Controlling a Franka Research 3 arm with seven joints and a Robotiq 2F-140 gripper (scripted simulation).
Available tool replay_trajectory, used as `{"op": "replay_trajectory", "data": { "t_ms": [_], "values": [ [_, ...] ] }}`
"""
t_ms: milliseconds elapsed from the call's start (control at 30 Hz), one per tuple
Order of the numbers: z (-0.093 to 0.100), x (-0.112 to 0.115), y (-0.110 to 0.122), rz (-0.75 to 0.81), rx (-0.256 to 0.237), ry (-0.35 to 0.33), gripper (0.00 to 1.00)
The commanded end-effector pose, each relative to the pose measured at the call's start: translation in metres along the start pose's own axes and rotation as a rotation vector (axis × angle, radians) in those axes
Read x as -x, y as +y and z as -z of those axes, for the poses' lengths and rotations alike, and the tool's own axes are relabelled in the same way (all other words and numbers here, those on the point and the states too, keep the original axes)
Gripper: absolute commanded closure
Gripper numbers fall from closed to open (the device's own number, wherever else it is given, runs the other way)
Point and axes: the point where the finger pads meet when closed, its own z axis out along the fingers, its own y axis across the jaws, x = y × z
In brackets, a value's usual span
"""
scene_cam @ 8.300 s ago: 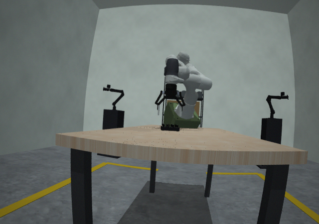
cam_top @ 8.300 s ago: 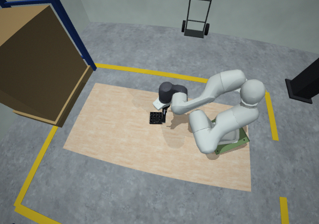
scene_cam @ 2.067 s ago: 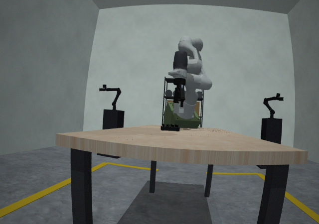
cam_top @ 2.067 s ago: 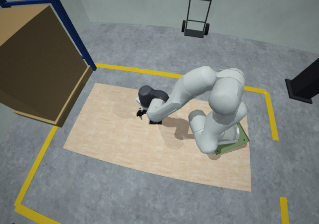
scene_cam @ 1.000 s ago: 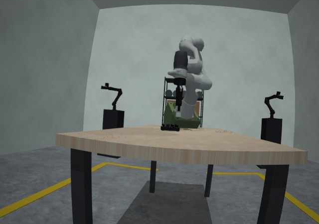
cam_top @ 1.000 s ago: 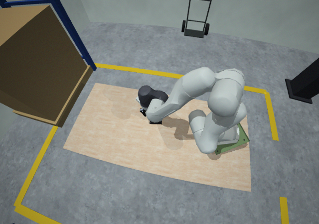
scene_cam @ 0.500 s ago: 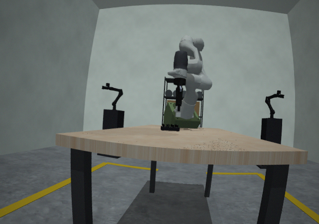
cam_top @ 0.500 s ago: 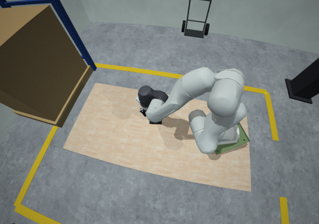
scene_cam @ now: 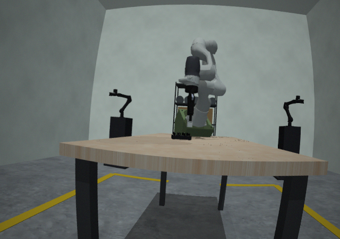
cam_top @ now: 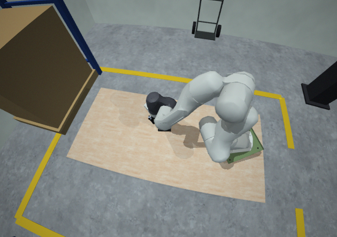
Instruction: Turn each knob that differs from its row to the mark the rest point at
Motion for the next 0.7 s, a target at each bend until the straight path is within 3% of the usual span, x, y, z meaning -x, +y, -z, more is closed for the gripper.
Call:
{"op": "replay_trajectory", "data": {
  "t_ms": [0,667],
  "values": [
    [-0.005,0.000,-0.002,-0.005,-0.007,0.001,0.88],
    [-0.025,0.000,-0.002,-0.005,-0.007,0.001,0.88]
  ]
}}
